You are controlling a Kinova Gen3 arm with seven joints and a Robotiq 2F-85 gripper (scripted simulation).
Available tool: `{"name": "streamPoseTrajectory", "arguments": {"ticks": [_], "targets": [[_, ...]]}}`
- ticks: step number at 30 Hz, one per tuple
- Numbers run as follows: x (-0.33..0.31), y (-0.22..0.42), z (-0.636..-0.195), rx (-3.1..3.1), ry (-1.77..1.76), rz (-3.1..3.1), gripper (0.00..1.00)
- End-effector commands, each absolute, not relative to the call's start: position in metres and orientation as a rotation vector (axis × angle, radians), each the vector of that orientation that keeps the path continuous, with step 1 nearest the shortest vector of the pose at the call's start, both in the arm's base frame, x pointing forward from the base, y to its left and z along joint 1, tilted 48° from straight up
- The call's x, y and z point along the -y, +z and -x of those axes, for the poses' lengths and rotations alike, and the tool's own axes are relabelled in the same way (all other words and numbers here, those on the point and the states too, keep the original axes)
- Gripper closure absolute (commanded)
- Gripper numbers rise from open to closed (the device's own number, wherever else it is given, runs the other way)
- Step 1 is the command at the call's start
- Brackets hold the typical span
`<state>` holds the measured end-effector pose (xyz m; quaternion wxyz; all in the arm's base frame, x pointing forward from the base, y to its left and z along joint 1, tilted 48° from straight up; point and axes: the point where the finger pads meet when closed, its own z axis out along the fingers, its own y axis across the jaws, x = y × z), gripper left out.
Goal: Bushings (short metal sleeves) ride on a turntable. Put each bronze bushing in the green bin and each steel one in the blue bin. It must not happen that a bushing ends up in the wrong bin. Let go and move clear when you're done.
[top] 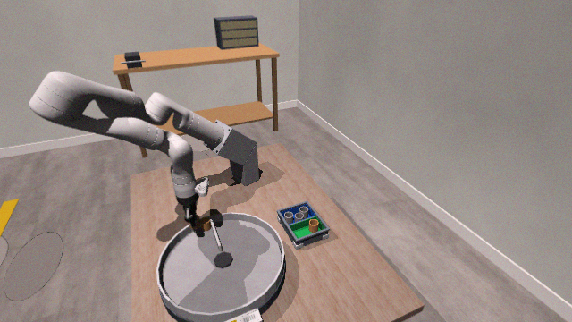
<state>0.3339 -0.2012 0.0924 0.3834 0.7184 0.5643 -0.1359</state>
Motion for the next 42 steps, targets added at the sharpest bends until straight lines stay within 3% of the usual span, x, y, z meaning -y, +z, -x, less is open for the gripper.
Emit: {"name": "streamPoseTrajectory", "arguments": {"ticks": [1, 42], "targets": [[0.1993, 0.0938, -0.3350, -1.440, -0.341, -1.829, 1.00], [0.1922, 0.1005, -0.3325, -1.440, -0.341, -1.829, 1.00]]}}
